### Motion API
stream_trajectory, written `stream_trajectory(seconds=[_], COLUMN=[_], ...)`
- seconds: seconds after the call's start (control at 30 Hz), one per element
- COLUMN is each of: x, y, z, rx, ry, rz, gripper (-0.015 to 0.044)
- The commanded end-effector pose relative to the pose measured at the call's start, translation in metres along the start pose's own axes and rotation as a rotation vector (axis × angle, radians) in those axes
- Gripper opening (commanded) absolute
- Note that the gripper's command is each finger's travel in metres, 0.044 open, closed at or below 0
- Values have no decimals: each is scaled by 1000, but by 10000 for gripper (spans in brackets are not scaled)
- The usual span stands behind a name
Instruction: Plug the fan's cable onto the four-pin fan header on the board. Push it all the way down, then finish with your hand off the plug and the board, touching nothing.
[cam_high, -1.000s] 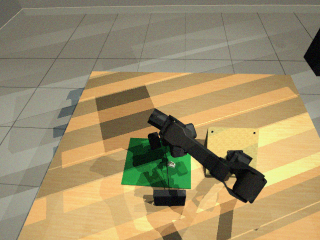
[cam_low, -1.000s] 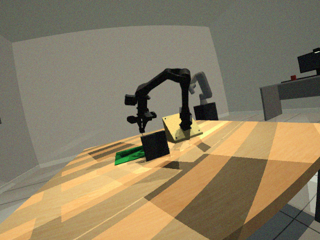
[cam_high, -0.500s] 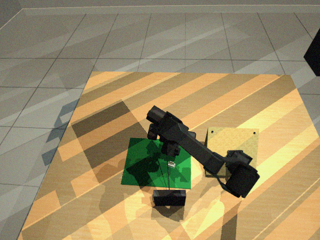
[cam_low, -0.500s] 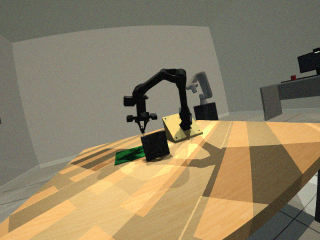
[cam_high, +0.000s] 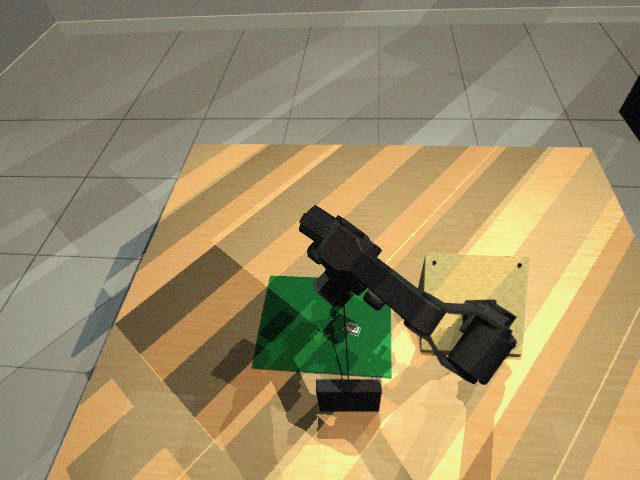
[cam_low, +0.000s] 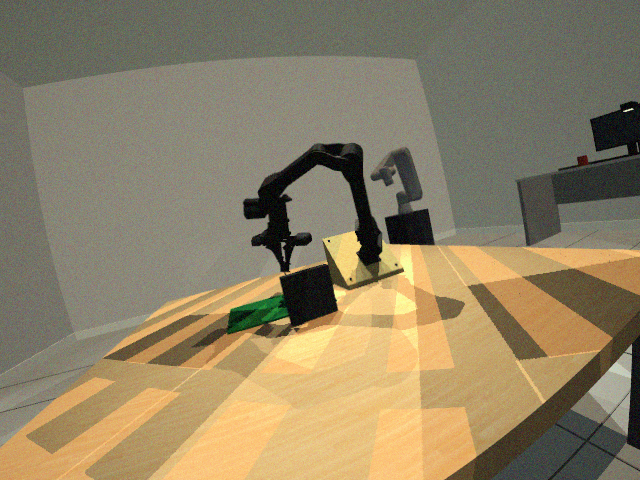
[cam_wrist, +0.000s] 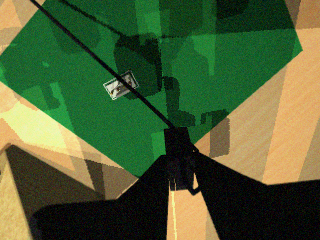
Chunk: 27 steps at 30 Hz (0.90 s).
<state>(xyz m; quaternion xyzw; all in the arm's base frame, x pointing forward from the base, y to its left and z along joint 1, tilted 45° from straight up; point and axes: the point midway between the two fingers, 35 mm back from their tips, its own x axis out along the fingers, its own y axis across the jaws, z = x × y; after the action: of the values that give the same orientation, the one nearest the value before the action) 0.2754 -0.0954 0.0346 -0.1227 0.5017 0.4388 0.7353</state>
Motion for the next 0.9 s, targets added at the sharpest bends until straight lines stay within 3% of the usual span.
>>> stream_trajectory(seconds=[0.0, 0.87], x=[-6, -5], y=[-8, -15], z=[-7, -10], rx=[118, 998], ry=[5, -11], rz=[-14, 125], gripper=[0, 0])
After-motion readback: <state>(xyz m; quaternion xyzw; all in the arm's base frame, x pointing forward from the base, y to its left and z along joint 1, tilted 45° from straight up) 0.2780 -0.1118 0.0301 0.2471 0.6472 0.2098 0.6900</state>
